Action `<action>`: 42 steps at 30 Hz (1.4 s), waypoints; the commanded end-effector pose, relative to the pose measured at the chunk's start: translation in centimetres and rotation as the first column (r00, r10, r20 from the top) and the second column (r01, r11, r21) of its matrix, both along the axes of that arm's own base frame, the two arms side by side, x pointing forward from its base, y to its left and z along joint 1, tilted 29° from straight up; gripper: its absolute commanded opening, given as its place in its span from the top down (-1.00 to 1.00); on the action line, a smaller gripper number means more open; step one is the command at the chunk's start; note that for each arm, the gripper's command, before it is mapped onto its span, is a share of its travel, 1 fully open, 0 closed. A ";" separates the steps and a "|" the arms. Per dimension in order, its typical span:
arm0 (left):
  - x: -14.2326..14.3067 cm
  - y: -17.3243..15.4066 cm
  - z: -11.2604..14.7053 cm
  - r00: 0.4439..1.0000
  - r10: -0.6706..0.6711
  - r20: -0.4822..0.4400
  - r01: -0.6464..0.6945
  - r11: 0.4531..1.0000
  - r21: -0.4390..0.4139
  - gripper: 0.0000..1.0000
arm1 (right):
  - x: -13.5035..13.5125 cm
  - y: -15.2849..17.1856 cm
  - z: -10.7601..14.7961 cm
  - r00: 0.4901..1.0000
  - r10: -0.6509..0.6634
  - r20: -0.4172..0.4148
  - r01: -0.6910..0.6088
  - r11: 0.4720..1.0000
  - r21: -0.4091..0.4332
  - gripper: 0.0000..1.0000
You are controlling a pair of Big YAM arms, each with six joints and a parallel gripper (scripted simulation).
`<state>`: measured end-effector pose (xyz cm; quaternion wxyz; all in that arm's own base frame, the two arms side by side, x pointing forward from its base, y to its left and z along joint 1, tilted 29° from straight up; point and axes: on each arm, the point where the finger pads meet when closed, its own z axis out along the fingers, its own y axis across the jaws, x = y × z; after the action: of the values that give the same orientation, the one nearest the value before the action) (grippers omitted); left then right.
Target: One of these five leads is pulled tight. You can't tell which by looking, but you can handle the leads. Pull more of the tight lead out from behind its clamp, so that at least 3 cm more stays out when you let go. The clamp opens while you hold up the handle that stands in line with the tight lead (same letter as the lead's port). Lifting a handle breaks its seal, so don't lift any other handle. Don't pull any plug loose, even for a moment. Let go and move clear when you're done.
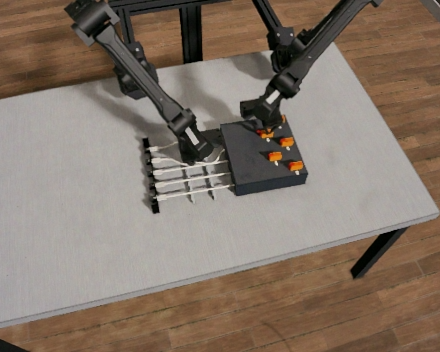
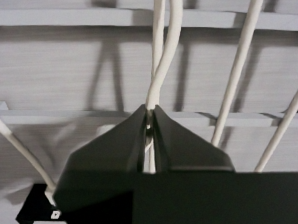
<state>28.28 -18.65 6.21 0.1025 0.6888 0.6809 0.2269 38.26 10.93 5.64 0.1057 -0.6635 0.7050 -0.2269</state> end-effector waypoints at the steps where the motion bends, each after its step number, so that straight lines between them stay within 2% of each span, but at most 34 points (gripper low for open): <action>1: -0.1 -1.5 2.3 1.000 -0.006 0.030 0.007 0.999 -0.032 0.20 | 0.8 0.1 0.0 1.000 0.008 -0.017 -0.008 1.000 -0.010 1.00; 3: -0.3 -1.6 2.7 1.000 -0.006 0.030 0.007 0.999 -0.032 0.20 | 0.7 0.3 0.0 1.000 0.012 -0.017 -0.012 1.000 -0.010 1.00; 5: 0.5 -1.3 3.5 1.000 -0.003 0.027 0.003 1.000 -0.029 -0.25 | 0.7 0.3 0.0 1.000 0.010 -0.017 -0.010 1.000 -0.009 1.00; 7: 0.3 -1.9 4.9 0.999 -0.006 0.031 0.007 0.999 -0.032 -0.28 | 0.7 0.3 0.0 1.000 0.010 -0.017 -0.010 1.000 -0.009 1.00; 12: 0.3 -1.9 4.6 1.000 -0.006 0.025 0.007 1.000 -0.026 -0.28 | 0.7 0.3 0.0 1.000 0.008 -0.016 -0.008 1.000 -0.008 -0.14; 14: 0.3 -1.9 4.6 1.000 -0.006 0.025 0.007 1.000 -0.026 -0.28 | 0.7 0.3 0.0 1.000 0.008 -0.016 -0.008 1.000 -0.008 -0.14; 15: -0.4 -2.1 6.1 1.000 -0.006 0.027 0.007 1.000 -0.030 -0.28 | 0.9 0.4 0.0 1.000 0.007 -0.011 -0.007 1.000 -0.006 -0.36; 16: -1.1 -2.0 6.7 1.000 -0.006 0.020 0.006 1.000 -0.022 -0.28 | 0.9 0.4 0.0 1.000 0.007 -0.010 -0.007 1.000 -0.006 -0.40; 17: -1.6 -1.9 7.0 1.000 -0.006 0.011 0.006 1.000 -0.014 -0.28 | 0.2 0.8 0.5 1.000 0.011 0.005 -0.011 1.000 0.004 -0.40; 18: -2.3 -1.1 6.0 1.000 -0.006 -0.008 0.006 1.000 0.009 -0.28 | 0.2 1.0 1.1 1.000 0.008 0.024 -0.008 1.000 0.014 -0.40; 20: -2.0 -0.8 5.3 1.000 -0.001 -0.017 0.002 1.000 0.022 -0.28 | 0.1 1.2 1.4 0.999 0.007 0.035 -0.008 1.000 0.019 -0.40; 22: -1.9 -1.5 6.4 1.000 -0.006 -0.002 0.006 1.000 0.000 -0.28 | -0.7 1.1 1.1 0.999 0.007 0.032 -0.008 1.000 0.018 -0.40; 25: -1.9 -1.5 6.3 1.000 -0.006 -0.003 0.006 1.000 0.001 -0.28 | -1.0 1.4 1.5 0.999 0.007 0.046 -0.008 1.000 0.026 -0.40; 28: -1.9 -1.6 6.3 1.000 -0.006 -0.003 0.006 1.000 0.001 -0.28 | -0.3 2.0 3.1 0.998 0.007 0.063 -0.009 0.999 0.036 -0.40; 36: -1.9 -1.6 6.3 1.000 -0.008 -0.002 0.008 1.000 0.001 -0.28 | -0.5 1.7 4.3 0.998 0.003 0.061 -0.005 0.999 0.033 -0.40; 41: -2.1 -0.8 5.2 1.000 -0.002 -0.022 0.002 1.000 0.023 -0.28 | -0.8 2.5 7.8 0.998 0.006 0.064 -0.009 0.999 0.037 -0.40; 42: -2.1 -0.8 5.2 1.000 -0.002 -0.022 0.002 1.000 0.023 -0.28 | -1.8 2.0 6.7 0.999 0.007 0.036 -0.008 1.000 0.022 -0.40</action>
<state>25.66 -18.26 10.08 0.0698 0.6938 0.6797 0.2275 36.08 11.76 9.18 0.1031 -0.6653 0.7041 -0.2259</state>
